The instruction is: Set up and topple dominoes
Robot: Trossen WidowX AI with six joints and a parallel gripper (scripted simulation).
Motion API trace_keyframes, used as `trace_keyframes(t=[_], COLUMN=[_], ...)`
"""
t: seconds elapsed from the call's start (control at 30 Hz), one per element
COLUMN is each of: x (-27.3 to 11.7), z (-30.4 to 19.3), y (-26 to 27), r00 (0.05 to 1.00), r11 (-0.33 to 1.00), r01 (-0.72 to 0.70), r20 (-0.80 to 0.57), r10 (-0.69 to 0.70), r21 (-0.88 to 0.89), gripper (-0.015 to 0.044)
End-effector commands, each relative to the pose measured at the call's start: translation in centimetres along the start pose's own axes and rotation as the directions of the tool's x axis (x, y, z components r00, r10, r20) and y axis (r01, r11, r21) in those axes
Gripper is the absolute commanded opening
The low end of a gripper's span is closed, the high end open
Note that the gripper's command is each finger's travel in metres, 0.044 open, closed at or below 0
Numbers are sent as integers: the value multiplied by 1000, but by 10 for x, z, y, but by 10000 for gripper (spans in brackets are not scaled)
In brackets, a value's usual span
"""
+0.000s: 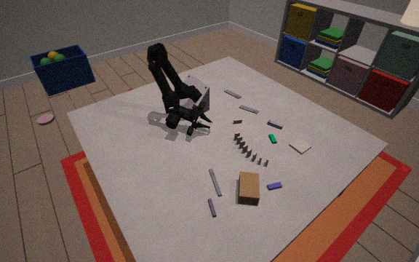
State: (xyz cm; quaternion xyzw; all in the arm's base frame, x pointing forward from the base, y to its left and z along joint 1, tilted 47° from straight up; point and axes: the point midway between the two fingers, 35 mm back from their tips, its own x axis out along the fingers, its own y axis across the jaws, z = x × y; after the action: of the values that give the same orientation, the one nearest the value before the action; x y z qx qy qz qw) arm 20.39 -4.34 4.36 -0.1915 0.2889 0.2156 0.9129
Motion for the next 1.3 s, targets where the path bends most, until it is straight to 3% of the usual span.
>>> trace_keyframes(t=[0.0,0.73,1.27], x=[-4,-38,-39], z=[2,15,16], y=[-2,-7,-7], r00=[998,892,888], r11=[998,839,830], r01=[38,383,394], r20=[59,390,398], r10=[-35,-228,-232], r21=[-56,-386,-395], gripper=[107,107,107])
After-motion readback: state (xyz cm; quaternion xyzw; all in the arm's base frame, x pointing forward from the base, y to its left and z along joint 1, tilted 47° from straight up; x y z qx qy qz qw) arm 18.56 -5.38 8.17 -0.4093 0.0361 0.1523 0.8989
